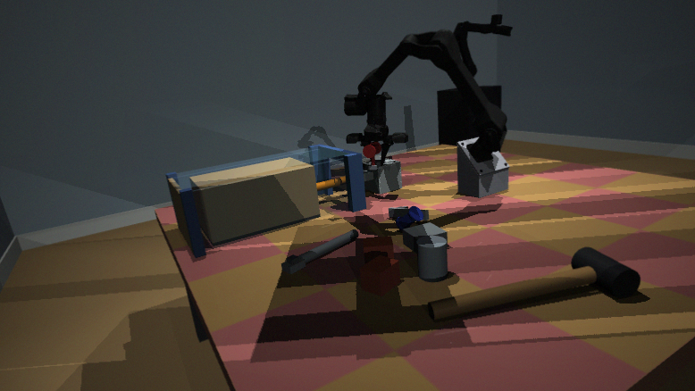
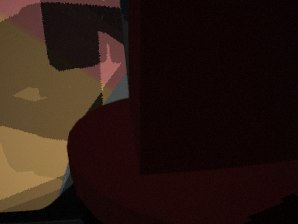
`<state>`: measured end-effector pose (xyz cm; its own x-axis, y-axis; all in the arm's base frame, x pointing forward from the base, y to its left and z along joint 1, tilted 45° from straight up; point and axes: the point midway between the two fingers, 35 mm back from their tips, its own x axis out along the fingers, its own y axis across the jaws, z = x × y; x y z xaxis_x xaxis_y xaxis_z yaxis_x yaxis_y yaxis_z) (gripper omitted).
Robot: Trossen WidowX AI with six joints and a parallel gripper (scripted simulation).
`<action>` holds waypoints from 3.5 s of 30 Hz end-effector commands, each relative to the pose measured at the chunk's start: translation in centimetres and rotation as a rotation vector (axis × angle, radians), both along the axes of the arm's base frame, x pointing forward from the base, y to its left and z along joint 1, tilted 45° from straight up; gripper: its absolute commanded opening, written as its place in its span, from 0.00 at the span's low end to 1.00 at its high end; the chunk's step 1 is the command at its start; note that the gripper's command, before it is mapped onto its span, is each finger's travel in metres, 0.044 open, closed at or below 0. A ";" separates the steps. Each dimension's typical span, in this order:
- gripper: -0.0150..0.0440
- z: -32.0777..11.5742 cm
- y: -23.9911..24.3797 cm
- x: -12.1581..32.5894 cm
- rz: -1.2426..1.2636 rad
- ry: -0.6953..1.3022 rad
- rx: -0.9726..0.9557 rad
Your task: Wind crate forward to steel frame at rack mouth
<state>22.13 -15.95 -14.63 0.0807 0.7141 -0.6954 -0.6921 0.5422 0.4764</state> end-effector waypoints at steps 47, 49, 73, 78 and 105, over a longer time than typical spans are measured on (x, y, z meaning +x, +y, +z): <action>0.25 -0.5 0.0 0.3 -0.057 0.064 -0.003; 0.25 -0.5 0.0 0.3 -0.072 0.079 -0.003; 0.25 -0.6 -0.2 0.5 -0.105 0.109 -0.002; 0.25 -0.5 0.0 0.3 -0.050 0.058 -0.003; 0.25 -0.5 0.1 0.2 -0.047 0.055 -0.003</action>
<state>22.27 -16.08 -14.76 0.0815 0.7099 -0.6996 -0.6405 0.5751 0.5089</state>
